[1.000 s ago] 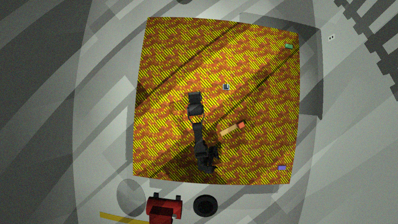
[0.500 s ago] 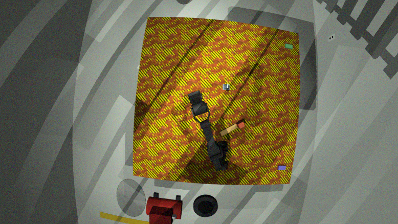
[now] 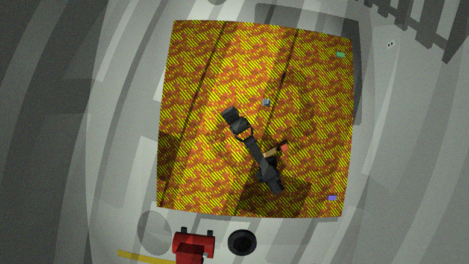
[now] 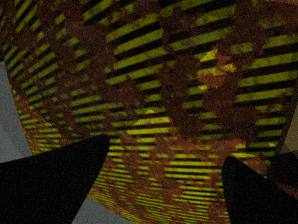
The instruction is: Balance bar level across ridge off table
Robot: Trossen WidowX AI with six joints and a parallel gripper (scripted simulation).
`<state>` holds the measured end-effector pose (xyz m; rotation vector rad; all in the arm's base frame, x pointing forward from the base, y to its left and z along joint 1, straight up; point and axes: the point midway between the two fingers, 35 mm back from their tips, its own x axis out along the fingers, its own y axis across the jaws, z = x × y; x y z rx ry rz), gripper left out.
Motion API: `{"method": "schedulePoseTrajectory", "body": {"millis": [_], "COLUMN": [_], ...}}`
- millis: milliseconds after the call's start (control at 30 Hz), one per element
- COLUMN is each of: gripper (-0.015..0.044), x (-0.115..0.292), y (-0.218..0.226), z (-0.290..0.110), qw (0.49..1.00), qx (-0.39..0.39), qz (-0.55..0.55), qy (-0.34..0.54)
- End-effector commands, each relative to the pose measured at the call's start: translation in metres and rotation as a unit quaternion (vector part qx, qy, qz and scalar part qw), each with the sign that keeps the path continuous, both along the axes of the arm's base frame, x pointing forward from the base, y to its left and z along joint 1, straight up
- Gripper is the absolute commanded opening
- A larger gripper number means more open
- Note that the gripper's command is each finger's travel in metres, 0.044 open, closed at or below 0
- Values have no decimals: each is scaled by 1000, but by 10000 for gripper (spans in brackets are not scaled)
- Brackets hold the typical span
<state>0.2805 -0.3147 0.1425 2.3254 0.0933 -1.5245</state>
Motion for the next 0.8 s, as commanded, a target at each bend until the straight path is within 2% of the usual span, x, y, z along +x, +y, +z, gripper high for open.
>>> {"method": "schedulePoseTrajectory", "body": {"millis": [0, 567, 767], "gripper": [315, 315, 315], "x": [5, 2, 1], "y": [18, 109, 112], "z": [8, 47, 46], "qw": [999, 972, 970], "qx": [9, 35, 35], "qz": [16, 114, 118], "qy": [34, 204, 211]}}
